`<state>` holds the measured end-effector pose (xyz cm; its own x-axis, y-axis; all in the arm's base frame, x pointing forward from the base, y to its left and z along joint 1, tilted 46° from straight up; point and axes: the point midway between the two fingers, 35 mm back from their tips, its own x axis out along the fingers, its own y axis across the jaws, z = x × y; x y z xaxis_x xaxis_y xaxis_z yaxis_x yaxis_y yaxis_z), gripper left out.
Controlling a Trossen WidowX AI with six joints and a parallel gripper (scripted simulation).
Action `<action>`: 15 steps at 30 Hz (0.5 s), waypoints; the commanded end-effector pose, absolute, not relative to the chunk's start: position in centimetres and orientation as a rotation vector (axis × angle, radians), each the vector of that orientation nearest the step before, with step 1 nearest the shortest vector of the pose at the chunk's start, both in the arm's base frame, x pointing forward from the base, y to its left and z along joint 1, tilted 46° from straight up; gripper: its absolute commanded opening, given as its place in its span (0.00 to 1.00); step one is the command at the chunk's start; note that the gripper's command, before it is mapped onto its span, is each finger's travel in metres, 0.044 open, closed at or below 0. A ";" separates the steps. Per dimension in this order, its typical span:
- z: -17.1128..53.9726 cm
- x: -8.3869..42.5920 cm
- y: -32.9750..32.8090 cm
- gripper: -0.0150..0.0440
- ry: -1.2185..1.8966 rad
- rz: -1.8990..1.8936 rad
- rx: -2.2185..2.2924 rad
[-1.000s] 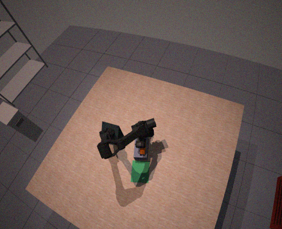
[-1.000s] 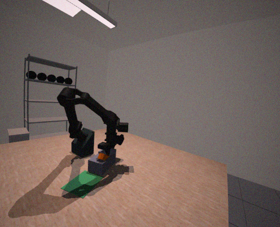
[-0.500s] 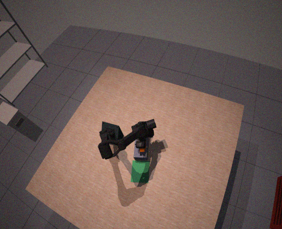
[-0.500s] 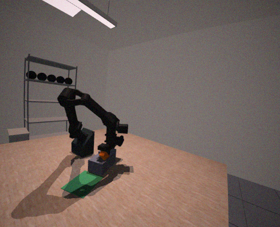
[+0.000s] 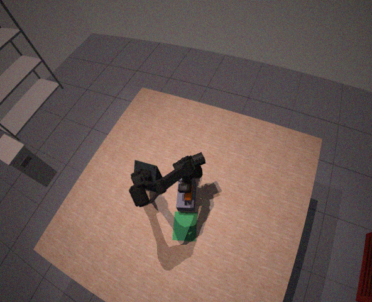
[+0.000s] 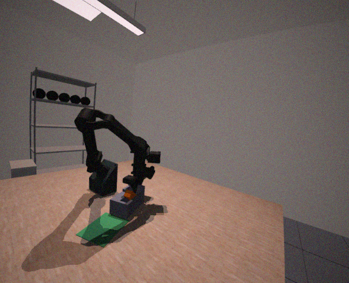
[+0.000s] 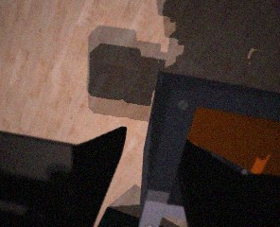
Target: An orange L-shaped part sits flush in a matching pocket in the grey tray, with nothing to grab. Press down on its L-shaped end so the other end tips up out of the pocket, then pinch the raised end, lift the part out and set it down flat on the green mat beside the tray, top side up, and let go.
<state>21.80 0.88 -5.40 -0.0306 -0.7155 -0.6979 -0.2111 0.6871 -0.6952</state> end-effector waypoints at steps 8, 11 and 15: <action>1.9 22.5 7.0 0.56 1.579 -0.475 -0.765; 1.9 22.5 7.0 0.56 1.579 -0.475 -0.765; 1.8 22.8 7.1 0.56 1.561 -0.461 -0.767</action>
